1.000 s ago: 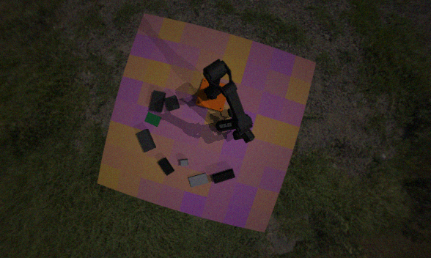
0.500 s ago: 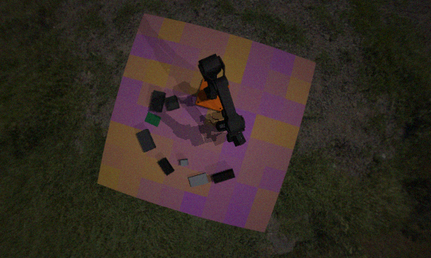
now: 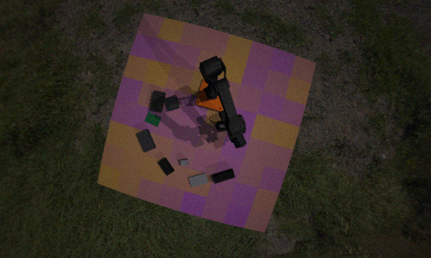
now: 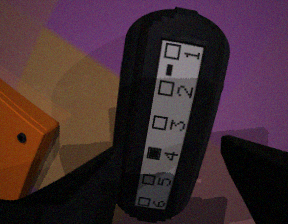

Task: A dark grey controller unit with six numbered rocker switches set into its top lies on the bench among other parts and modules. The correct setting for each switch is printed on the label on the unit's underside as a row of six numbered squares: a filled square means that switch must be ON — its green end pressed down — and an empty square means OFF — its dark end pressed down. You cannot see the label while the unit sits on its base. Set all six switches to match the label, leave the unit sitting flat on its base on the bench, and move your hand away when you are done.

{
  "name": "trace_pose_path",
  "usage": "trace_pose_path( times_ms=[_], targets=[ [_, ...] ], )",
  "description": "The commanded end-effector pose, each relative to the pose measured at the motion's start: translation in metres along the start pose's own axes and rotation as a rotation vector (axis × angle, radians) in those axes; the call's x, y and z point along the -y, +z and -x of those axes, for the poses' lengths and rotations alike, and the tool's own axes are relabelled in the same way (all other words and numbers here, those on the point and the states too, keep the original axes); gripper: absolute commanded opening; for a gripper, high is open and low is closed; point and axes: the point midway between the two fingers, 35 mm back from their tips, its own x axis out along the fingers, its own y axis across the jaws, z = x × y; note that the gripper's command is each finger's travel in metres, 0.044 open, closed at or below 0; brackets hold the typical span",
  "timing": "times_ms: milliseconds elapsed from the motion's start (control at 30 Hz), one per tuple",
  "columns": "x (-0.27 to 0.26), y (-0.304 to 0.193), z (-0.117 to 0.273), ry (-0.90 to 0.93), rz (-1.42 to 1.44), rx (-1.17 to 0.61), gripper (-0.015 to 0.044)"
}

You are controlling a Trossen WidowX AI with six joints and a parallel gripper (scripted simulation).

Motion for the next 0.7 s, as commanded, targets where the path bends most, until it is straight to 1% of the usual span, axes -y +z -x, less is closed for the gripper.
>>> trace_pose_path(
  times_ms=[0,233,667],
  targets=[
    [0.004,0.002,0.005,0.029,0.176,0.019,0.0177],
    [0.01,0.004,0.015,0.081,0.54,0.062,0.0],
    [0.019,0.008,0.032,0.134,1.21,0.198,0.0]
  ],
)
